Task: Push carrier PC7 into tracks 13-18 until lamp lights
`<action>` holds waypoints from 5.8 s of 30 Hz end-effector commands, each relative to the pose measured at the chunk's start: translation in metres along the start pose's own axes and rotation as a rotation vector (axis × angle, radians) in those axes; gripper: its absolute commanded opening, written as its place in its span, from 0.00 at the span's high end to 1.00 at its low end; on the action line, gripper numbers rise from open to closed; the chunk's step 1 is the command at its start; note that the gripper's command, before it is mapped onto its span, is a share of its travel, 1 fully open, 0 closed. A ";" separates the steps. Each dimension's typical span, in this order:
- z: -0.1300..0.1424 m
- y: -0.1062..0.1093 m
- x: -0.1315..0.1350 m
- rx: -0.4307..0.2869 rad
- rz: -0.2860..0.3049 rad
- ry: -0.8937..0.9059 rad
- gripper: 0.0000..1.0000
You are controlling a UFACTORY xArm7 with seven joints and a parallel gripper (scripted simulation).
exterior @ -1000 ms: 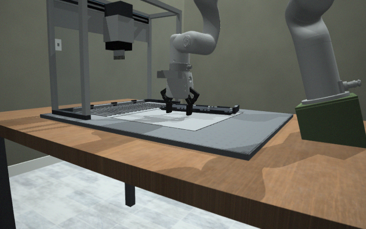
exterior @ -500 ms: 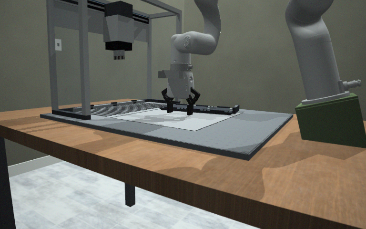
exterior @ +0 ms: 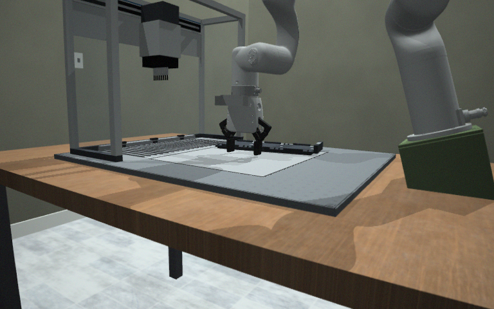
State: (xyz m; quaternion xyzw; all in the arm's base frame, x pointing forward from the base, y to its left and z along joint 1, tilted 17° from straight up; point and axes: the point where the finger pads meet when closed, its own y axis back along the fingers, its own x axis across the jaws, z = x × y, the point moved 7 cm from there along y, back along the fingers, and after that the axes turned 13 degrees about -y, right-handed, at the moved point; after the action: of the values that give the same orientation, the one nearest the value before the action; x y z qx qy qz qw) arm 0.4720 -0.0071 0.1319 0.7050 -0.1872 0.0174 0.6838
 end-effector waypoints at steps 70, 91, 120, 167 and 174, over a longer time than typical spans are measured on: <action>0.032 0.001 0.009 0.001 0.004 0.000 0.00; 0.041 0.001 0.011 0.001 0.004 0.000 0.00; 0.053 0.001 0.014 0.001 0.004 0.000 0.00; 0.073 0.001 0.018 0.001 0.004 0.000 0.00; 0.073 0.001 0.018 0.001 0.004 -0.001 0.00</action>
State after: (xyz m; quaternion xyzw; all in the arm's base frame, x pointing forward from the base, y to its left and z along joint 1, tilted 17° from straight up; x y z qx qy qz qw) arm 0.4708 -0.0820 0.1319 0.7051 -0.1871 0.0174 0.6837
